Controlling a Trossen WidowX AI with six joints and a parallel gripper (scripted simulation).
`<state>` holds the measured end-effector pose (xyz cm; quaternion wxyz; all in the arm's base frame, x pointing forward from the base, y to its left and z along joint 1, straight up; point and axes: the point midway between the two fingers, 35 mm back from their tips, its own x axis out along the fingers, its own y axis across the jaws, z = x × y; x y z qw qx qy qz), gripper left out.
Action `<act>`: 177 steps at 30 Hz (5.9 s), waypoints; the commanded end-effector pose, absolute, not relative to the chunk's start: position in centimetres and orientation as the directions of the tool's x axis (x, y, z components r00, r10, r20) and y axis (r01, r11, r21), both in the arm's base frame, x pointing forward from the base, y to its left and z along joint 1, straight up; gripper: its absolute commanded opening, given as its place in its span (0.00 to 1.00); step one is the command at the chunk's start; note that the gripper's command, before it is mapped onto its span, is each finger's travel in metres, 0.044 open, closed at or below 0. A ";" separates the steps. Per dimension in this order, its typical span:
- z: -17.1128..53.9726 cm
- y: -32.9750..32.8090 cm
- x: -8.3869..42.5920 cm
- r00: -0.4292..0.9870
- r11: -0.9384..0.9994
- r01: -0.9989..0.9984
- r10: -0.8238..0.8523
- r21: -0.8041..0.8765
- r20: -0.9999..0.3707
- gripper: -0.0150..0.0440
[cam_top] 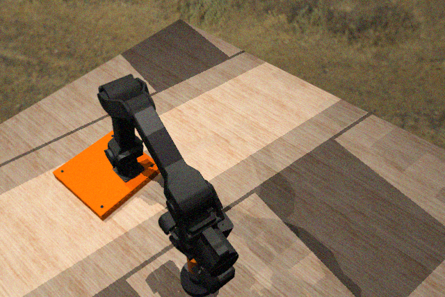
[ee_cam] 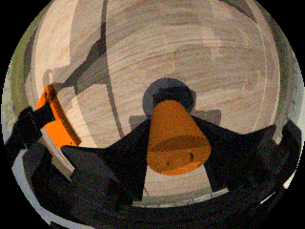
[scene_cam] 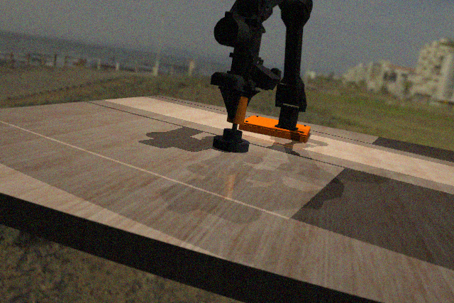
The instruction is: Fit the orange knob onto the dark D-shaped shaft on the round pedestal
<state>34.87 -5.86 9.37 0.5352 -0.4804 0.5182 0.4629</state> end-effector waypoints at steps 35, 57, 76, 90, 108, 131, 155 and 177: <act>9.7 -5.8 35.2 0.042 -0.247 -0.968 0.000 -0.041 -0.999 0.25; 9.6 -5.9 35.5 0.042 -0.287 -0.957 0.000 -0.040 -0.999 0.25; 9.2 -5.9 35.3 0.042 -0.287 -0.957 0.000 -0.040 -0.999 0.25; 9.6 -5.8 34.9 0.042 -0.287 -0.957 0.000 -0.040 -0.999 0.25; 9.6 -5.9 35.3 0.042 -0.480 -0.877 0.000 -0.037 -0.999 0.25; 9.2 -5.8 35.3 0.042 -0.480 -0.877 0.000 -0.037 -0.999 0.25; 9.6 -5.8 34.9 0.042 -0.652 -0.758 0.000 -0.031 -0.999 0.25; 9.2 -5.9 35.5 0.042 -0.652 -0.758 0.000 -0.032 -0.999 0.25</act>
